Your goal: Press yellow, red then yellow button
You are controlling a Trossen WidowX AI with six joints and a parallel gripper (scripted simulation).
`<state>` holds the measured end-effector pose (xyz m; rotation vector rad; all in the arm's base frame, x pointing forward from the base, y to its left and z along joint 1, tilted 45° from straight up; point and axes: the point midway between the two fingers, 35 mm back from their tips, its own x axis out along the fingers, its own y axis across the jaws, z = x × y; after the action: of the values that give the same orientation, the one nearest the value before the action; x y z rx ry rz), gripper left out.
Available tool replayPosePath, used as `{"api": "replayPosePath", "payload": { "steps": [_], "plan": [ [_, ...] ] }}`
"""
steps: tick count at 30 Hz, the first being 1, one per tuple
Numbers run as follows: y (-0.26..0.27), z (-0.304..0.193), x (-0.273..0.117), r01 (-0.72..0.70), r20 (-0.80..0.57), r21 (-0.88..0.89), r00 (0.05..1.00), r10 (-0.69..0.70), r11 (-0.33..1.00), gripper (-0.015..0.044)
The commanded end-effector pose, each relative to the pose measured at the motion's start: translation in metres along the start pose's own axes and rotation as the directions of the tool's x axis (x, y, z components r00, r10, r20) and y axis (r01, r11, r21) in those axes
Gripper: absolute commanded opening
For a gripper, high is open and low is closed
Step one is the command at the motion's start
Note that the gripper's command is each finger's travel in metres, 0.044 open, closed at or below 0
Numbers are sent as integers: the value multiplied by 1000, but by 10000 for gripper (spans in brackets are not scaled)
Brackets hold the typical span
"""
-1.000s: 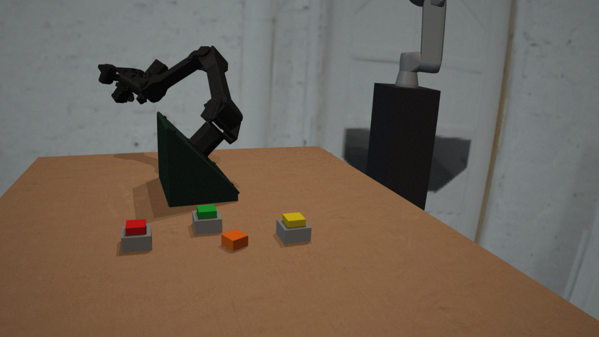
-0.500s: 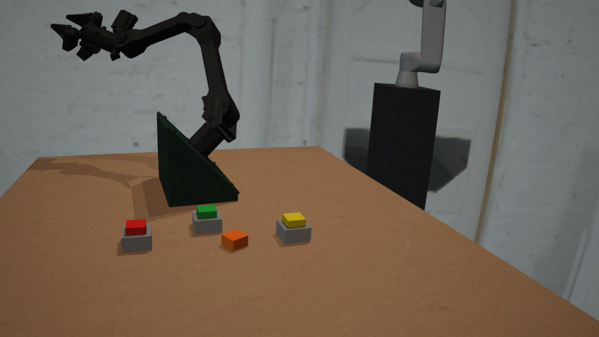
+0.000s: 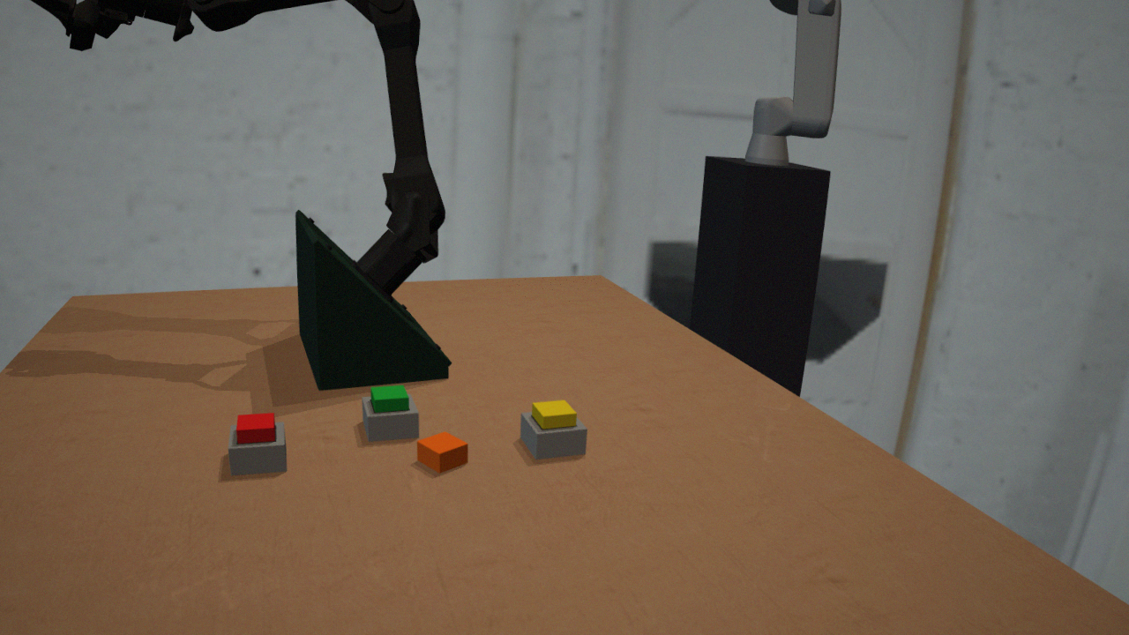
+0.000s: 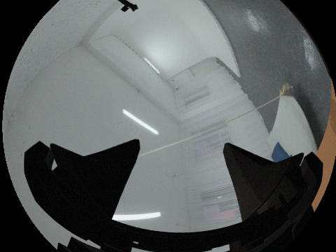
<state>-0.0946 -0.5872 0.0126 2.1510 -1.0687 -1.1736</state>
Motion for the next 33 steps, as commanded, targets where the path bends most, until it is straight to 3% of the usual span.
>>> {"api": "replayPosePath", "payload": {
  "steps": [1,9,17,25,33],
  "plan": [
    [-31,-65,16,113,-75,-151,989,-126,982,400],
    [-97,-177,25,243,-179,-438,920,-349,866,400],
    [-176,-277,4,260,-234,-713,788,-570,652,400],
    [-260,-361,-47,141,-228,-913,603,-765,383,400],
    [-341,-421,-126,-103,-154,-987,381,-912,124,400]
  ]
}}
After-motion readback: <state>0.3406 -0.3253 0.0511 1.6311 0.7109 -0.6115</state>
